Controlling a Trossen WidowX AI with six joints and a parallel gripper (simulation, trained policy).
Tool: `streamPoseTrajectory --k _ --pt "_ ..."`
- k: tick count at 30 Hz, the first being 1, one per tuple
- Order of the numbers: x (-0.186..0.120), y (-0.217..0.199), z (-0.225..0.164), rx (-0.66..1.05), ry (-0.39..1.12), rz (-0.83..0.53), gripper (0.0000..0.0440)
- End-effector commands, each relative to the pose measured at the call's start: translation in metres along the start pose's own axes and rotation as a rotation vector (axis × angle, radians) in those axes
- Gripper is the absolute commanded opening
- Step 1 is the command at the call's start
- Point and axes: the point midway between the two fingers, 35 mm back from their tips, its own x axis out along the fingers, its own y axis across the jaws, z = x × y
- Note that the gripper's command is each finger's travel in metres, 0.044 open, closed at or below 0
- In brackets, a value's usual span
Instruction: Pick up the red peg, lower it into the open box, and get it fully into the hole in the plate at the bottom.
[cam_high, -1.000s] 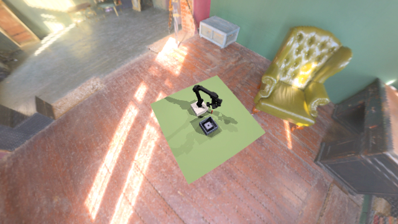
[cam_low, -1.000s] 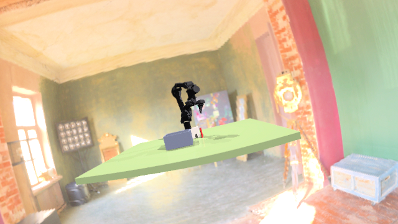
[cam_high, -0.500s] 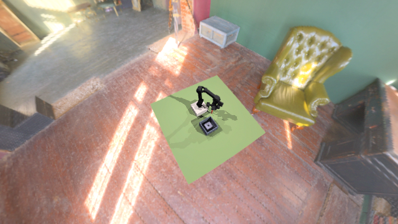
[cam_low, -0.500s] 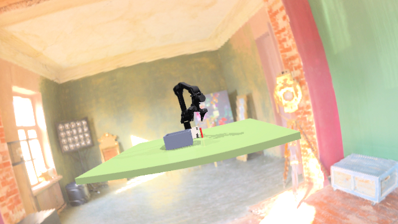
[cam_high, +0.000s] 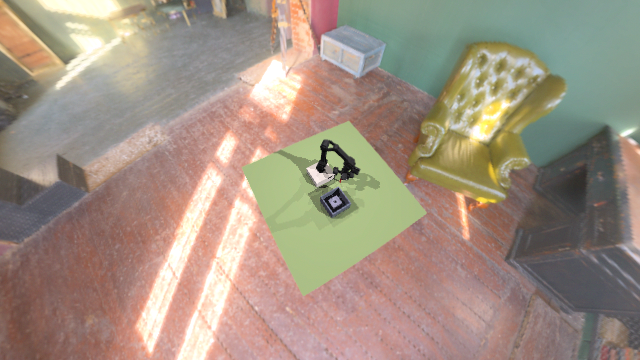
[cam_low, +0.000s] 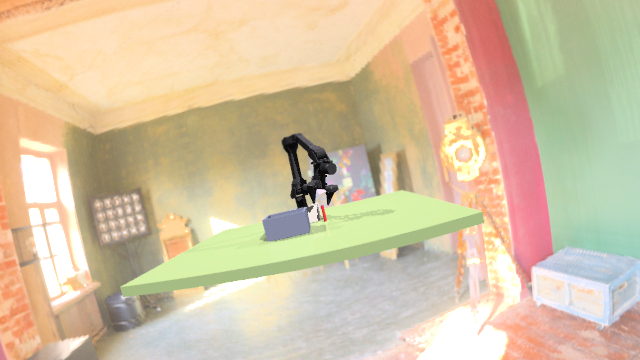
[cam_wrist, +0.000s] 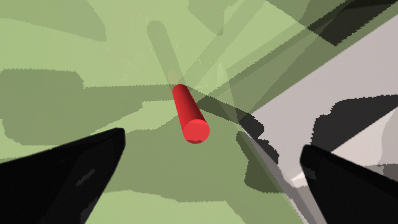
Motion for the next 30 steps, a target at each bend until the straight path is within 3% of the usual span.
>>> streamPoseTrajectory --k 1,11,27,30 --pt "0.016 0.002 0.000 0.006 -0.010 -0.010 0.0440" --pt "0.053 0.012 0.002 0.009 -0.038 0.013 0.0427" --pt "0.083 0.007 0.000 0.009 -0.018 -0.057 0.0027" --pt "0.079 0.008 0.005 0.005 -0.040 -0.061 0.0000"
